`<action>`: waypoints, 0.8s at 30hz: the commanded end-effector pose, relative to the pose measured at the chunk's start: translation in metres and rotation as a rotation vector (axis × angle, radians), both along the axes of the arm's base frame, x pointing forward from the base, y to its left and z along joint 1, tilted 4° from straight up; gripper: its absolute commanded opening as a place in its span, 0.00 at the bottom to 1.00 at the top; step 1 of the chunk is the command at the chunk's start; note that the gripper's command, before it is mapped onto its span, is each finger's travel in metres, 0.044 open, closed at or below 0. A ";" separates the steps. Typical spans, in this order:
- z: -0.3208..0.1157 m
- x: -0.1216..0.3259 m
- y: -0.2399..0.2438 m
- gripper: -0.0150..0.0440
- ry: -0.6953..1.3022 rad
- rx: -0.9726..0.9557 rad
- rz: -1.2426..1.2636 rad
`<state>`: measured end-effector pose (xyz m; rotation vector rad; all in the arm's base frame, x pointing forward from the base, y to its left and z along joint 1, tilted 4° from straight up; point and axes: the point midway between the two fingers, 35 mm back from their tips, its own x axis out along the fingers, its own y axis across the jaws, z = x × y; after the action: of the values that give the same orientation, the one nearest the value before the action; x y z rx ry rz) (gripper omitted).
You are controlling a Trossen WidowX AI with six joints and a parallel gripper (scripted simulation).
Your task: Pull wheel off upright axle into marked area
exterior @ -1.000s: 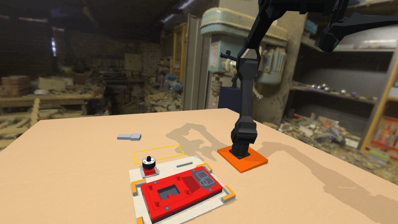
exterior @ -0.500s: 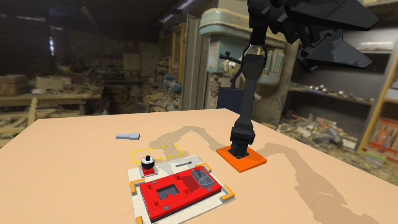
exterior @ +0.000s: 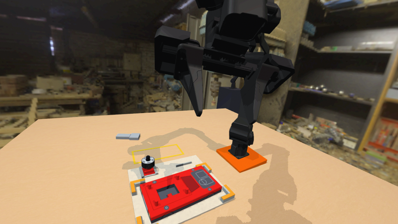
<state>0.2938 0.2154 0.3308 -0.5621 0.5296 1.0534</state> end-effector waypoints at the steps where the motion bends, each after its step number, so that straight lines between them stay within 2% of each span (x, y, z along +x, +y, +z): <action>1: -0.027 0.024 -0.030 0.76 0.122 -0.039 -0.172; 12: -0.083 0.067 -0.114 0.76 0.358 -0.136 -0.564; 24: -0.147 0.071 -0.217 0.76 0.662 -0.229 -1.011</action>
<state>0.3686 0.0291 0.2032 -0.1425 1.2490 0.2986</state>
